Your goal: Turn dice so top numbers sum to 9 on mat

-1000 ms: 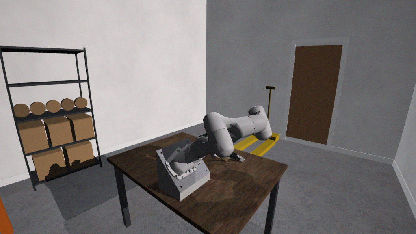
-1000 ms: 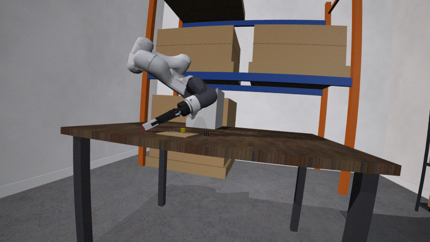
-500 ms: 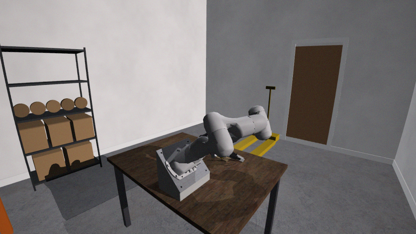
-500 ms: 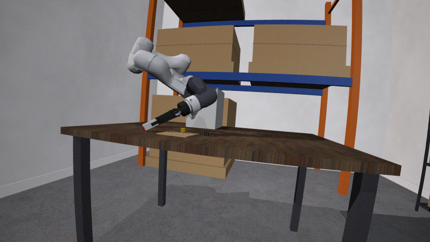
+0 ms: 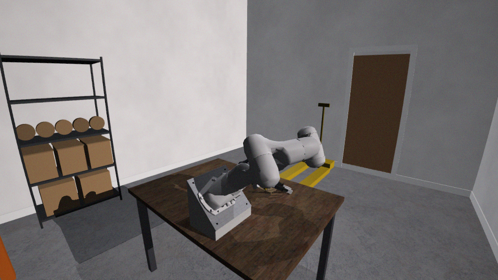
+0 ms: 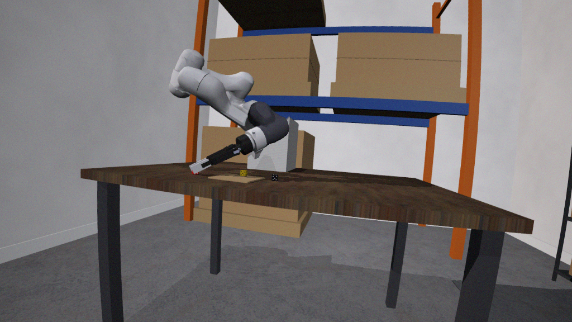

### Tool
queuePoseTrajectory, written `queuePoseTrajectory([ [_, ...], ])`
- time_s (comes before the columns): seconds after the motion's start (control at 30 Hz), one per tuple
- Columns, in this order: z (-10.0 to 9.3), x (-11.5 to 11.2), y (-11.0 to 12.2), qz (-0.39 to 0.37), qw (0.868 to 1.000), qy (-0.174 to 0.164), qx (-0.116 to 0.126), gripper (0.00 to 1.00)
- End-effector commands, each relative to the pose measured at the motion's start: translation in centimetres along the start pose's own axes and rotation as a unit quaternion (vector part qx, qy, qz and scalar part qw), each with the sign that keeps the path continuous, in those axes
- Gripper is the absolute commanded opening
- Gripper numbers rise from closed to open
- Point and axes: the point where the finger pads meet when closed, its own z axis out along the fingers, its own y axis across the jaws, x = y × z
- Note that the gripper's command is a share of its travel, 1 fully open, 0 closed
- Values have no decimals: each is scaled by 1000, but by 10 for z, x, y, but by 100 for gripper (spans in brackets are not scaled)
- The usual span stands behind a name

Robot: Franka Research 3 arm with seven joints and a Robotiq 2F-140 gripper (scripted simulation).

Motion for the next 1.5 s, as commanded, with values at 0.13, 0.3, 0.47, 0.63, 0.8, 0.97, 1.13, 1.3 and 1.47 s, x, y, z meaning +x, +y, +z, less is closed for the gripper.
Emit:
queuePoseTrajectory([
  [0.13, 0, 2, 1, 2, 1000, 2, -1, 21],
  [0.3, 0, 2, 1, 2, 1000, 2, -1, 21],
  [0.47, 0, 2, 1, 2, 1000, 2, -1, 21],
  [0.63, 0, 2, 1, 2, 1000, 2, -1, 21],
  [0.8, 0, 2, 1, 2, 1000, 2, -1, 21],
  [0.97, 0, 2, 1, 2, 1000, 2, -1, 21],
  [1.13, 0, 2, 1, 2, 1000, 2, -1, 21],
  [1.3, 0, 2, 1, 2, 1000, 2, -1, 21],
  [1.47, 0, 2, 1, 2, 1000, 2, -1, 21],
])
